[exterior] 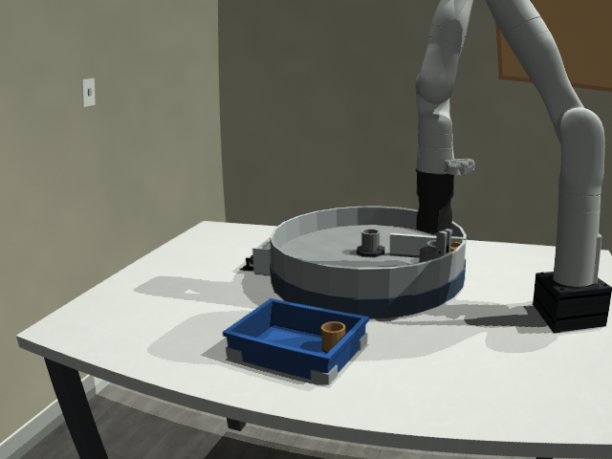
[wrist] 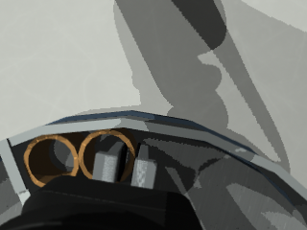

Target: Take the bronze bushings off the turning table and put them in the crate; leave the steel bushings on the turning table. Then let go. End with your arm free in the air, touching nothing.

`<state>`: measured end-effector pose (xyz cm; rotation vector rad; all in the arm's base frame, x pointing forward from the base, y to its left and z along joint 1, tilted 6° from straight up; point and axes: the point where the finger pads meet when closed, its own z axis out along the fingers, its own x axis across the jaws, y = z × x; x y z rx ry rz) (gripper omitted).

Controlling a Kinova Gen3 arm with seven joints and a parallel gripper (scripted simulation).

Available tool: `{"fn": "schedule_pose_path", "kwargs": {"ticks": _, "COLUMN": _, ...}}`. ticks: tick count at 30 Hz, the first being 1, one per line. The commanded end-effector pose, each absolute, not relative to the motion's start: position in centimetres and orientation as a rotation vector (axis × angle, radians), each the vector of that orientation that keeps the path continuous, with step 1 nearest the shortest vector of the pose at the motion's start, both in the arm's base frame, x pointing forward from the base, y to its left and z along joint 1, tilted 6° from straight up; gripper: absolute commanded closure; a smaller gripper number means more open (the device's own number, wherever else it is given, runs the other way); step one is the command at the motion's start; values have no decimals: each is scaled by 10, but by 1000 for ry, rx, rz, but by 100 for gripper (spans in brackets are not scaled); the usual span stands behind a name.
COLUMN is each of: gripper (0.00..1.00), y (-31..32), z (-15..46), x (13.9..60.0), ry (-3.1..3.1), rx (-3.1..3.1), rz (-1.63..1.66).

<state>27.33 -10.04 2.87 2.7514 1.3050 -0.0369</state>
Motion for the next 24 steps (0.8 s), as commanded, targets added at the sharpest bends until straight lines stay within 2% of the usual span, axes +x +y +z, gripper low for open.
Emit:
{"fn": "schedule_pose_path", "kwargs": {"ticks": 1, "gripper": 100, "y": -100, "z": 29, "x": 274, "ry": 1305, "rx": 2751, "rz": -35}}
{"fn": "schedule_pose_path", "kwargs": {"ticks": 24, "gripper": 100, "y": -98, "z": 30, "x": 275, "ry": 1299, "rx": 2754, "rz": -44}}
